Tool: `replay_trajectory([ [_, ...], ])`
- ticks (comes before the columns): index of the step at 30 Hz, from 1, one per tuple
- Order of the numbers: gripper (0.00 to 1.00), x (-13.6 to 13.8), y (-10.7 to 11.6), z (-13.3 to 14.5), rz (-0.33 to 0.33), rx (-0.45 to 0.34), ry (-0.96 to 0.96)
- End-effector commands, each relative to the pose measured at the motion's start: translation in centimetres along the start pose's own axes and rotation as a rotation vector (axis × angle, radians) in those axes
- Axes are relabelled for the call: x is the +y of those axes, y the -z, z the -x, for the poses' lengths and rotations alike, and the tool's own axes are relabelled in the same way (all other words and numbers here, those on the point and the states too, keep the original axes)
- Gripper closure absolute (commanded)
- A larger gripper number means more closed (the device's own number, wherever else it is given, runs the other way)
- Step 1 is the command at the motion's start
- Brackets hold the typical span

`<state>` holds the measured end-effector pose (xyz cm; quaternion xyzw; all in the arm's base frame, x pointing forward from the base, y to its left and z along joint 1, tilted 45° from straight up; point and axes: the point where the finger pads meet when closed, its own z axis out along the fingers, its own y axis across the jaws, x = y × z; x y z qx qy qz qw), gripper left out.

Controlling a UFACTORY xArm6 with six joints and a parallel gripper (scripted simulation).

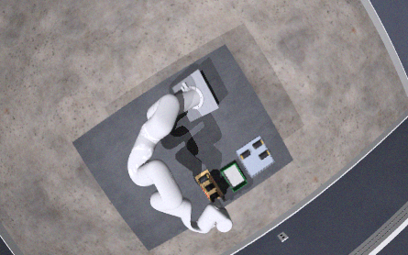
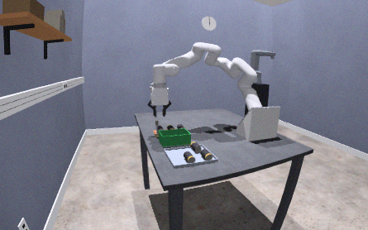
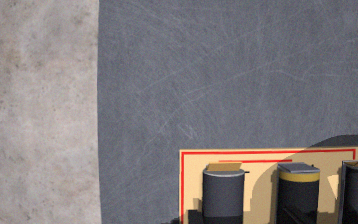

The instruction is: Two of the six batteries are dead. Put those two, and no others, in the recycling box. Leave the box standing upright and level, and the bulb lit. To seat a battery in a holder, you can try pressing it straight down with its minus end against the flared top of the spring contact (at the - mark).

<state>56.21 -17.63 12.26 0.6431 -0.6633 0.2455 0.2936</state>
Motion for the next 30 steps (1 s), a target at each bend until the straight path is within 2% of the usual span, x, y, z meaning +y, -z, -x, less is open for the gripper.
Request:
replay_trajectory([
  [1,0.49,0.0,1.3,0.0,-0.001,0.001,-0.001],
  [8,0.49,0.0,2.3,0.0,-0.001,0.001,-0.001],
  [30,0.49,0.0,2.3,0.0,-0.001,0.001,-0.001],
])
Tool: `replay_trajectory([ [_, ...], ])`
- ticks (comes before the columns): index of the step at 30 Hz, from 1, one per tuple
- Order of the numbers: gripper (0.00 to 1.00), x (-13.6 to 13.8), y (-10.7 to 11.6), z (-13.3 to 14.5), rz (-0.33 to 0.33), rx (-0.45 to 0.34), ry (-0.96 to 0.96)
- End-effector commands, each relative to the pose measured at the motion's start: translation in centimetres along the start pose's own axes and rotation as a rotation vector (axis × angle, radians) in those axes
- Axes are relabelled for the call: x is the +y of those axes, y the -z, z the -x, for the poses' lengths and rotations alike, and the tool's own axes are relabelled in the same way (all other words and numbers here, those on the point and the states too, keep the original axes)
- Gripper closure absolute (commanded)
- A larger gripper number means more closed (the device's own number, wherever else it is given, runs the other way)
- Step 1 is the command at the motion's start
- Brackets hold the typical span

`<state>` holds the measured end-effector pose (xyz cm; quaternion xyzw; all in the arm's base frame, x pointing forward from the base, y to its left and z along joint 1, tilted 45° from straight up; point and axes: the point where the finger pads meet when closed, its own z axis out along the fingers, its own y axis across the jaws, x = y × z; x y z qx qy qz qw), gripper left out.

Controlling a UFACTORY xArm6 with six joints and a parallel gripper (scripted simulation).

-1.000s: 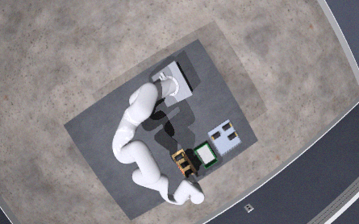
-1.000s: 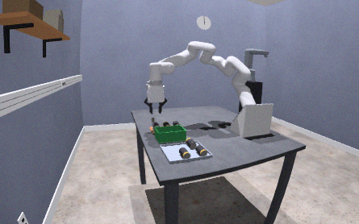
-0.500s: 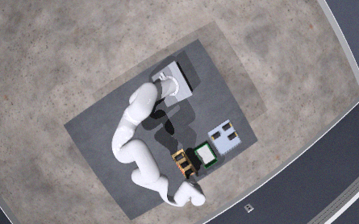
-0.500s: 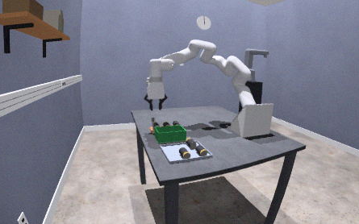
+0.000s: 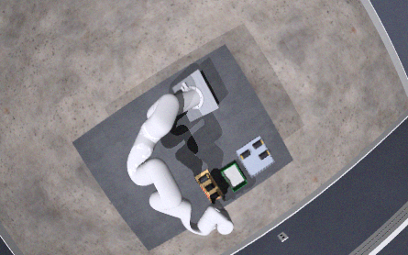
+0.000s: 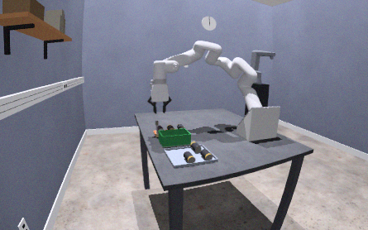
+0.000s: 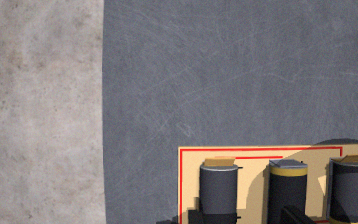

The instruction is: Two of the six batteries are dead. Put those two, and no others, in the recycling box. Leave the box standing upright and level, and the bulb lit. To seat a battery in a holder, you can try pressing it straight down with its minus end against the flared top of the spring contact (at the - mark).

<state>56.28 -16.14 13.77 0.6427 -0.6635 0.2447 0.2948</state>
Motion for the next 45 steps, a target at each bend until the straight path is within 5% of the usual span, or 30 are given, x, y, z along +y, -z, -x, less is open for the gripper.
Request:
replay_trajectory([
  [1,0.49,-0.1,0.2,0.0,-0.004,0.000,-0.001],
  [45,0.49,0.1,1.3,0.0,-0.004,0.000,-0.007],
])
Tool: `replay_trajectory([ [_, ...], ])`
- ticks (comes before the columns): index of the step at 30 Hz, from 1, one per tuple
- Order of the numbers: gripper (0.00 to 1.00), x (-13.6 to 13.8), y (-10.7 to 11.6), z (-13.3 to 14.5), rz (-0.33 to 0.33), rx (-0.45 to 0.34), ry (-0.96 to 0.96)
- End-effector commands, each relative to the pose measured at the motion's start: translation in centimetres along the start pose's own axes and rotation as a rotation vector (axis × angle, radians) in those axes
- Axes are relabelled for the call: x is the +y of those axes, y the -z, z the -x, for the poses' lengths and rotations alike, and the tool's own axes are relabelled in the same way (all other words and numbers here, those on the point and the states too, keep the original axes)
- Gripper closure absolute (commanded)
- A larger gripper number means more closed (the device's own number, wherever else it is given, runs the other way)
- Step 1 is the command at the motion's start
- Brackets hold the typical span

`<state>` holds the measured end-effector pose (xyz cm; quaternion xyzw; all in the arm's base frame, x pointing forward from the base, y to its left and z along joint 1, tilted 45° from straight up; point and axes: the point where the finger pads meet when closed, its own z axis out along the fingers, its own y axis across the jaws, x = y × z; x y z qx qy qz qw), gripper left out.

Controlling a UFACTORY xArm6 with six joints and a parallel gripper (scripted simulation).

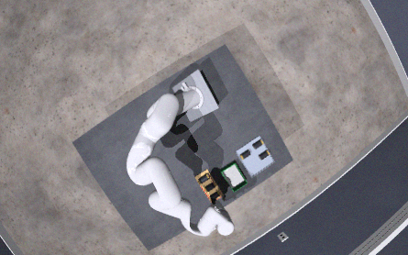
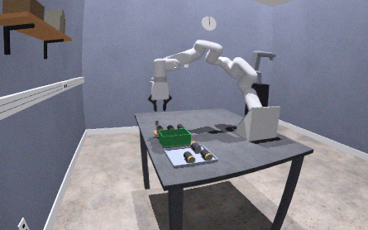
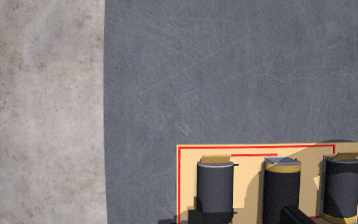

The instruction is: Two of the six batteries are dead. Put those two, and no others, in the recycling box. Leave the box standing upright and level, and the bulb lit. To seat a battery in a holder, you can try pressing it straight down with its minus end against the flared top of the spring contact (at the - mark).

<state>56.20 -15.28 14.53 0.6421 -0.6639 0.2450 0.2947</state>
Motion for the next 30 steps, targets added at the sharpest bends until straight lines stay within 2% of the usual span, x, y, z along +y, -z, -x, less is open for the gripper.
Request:
replay_trajectory([
  [1,0.49,-0.1,0.2,0.0,-0.004,0.000,-0.007],
  [14,0.49,-0.1,0.1,0.0,-0.004,0.000,-0.011],
  [16,0.49,-0.1,-1.2,0.0,-0.004,0.000,-0.011],
  [19,0.49,-0.1,-5.2,0.0,-0.004,0.000,-0.011],
  [21,0.49,-0.1,-6.7,0.0,-0.004,0.000,-0.011],
  [30,0.49,-0.1,-6.8,0.0,-0.004,0.000,-0.011],
])
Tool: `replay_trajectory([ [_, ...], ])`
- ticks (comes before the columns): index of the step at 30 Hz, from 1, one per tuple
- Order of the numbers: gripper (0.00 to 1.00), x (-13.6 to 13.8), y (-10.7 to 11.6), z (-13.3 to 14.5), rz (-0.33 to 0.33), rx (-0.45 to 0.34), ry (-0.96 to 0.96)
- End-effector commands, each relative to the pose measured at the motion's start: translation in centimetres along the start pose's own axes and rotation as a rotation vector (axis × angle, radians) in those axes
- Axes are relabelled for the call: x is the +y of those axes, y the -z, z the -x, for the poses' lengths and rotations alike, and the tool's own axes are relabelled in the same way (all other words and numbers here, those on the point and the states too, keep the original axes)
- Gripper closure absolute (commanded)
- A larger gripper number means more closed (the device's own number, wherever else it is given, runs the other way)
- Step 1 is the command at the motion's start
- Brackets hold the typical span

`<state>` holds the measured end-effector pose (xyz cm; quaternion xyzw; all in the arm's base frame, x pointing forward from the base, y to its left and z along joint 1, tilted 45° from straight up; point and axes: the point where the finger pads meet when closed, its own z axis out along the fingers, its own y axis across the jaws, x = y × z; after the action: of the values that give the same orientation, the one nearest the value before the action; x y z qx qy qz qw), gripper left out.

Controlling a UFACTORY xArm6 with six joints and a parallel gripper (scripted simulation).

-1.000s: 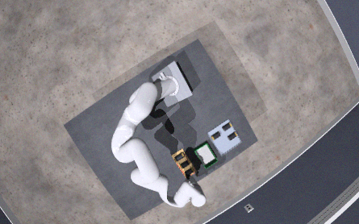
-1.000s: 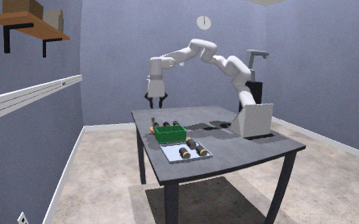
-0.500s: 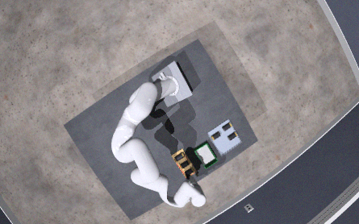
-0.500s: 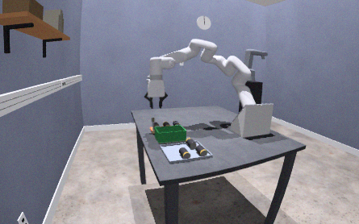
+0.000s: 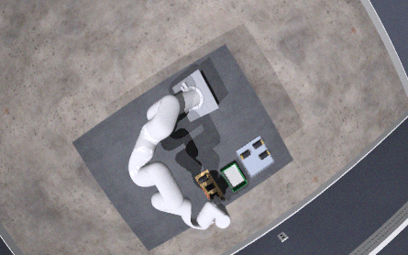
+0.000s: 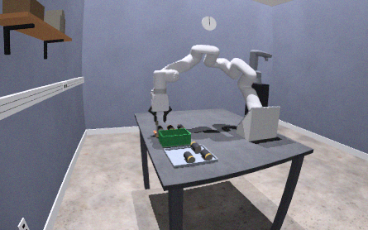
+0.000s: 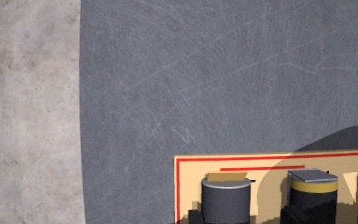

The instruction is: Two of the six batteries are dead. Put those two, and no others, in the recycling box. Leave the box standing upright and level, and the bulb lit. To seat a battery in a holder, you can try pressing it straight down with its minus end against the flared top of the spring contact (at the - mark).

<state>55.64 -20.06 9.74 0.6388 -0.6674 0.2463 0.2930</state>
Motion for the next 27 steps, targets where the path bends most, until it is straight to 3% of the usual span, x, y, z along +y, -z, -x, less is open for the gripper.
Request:
replay_trajectory([
  [1,0.49,-0.17,0.01,-0.03,-0.004,0.001,-0.001],
  [27,0.49,-0.27,-0.48,-0.05,-0.004,0.001,-0.001],
])
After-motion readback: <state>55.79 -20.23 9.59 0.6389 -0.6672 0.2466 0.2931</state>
